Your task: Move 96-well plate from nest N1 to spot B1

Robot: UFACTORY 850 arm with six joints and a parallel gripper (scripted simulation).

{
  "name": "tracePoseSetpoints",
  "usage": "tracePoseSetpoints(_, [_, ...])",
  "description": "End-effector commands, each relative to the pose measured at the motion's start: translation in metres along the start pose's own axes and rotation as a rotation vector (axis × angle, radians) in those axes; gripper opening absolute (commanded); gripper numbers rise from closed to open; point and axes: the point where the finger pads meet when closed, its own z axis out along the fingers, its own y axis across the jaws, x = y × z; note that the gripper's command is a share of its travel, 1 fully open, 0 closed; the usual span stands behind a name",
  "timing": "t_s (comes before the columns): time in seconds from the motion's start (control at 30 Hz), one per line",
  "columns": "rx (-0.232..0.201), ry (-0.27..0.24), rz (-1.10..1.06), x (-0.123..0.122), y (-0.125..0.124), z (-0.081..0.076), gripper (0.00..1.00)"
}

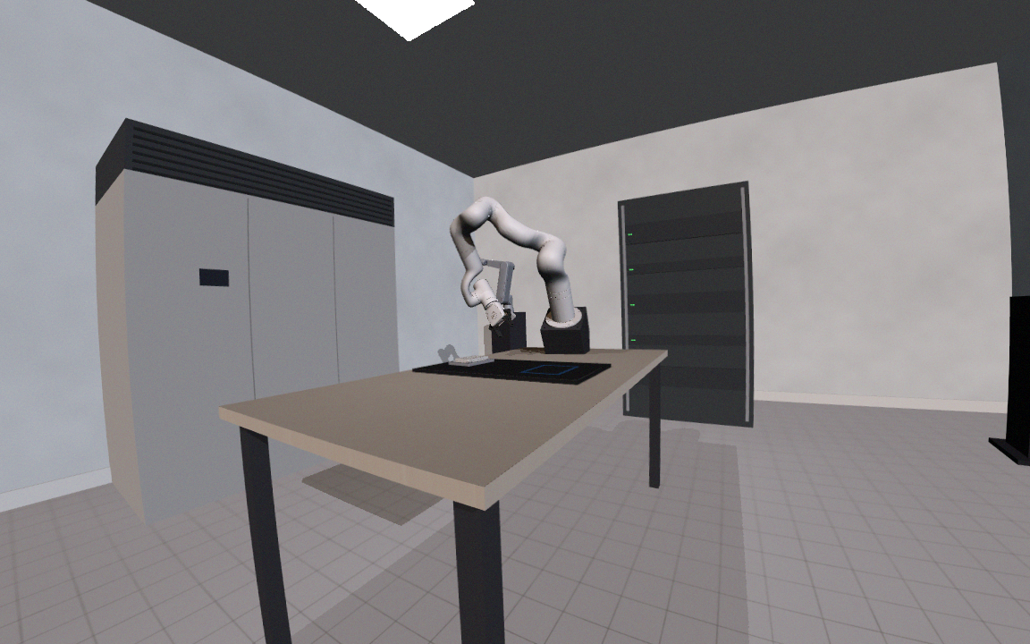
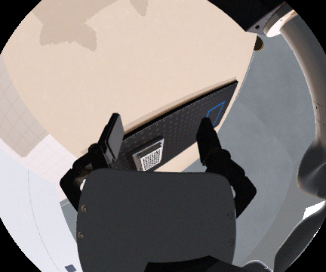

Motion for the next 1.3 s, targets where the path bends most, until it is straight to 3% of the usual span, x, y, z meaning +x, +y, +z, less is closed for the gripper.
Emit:
tracePoseSetpoints(0.0, [0.025,0.013,-0.086,-0.009,-0.006,0.001,1.00])
tracePoseSetpoints(0.43, [0.097,0.111,-0.502,-0.041,-0.021,0.006,1.00])
tracePoseSetpoints(1.27, [0.149,0.299,-1.175,-0.107,-0.037,0.017,1.00])
